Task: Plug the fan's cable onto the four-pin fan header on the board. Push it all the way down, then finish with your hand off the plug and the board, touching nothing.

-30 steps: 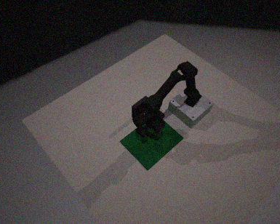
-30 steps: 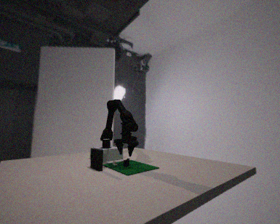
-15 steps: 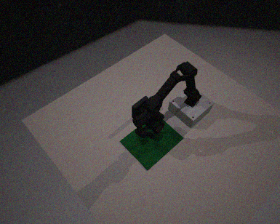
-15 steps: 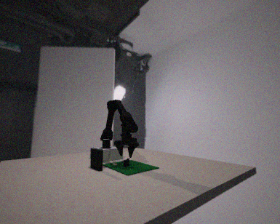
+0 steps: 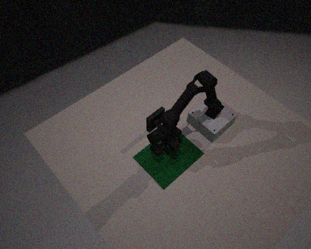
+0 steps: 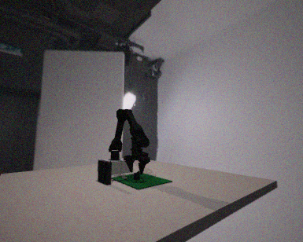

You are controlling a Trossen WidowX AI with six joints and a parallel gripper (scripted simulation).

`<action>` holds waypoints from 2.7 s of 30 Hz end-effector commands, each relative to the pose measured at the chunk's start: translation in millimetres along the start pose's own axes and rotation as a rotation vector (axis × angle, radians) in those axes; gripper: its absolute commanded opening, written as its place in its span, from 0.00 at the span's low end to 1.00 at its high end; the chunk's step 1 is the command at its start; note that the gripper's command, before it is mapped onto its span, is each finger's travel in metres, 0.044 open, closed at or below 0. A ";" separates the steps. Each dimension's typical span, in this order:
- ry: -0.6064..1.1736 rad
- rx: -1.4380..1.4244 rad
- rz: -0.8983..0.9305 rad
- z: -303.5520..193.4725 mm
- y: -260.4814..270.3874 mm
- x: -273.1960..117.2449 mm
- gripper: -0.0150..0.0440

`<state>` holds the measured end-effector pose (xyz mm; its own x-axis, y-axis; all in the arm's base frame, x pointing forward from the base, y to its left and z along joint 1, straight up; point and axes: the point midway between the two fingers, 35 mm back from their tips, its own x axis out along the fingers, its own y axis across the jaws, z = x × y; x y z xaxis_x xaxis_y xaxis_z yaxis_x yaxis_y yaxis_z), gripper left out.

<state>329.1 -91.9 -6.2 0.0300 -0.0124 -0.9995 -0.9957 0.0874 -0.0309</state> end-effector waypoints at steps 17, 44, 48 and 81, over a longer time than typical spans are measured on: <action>-0.006 -0.003 0.013 1.5 5.1 28.0 1.00; -0.004 -0.002 0.010 0.4 1.9 1.2 0.25; -0.006 -0.003 0.012 0.4 2.6 -24.1 0.25; 0.004 0.956 0.017 -15.5 62.0 -24.9 0.25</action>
<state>275.0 -101.9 18.0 0.0151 -0.0097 -0.9998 -0.6053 0.7958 -0.0169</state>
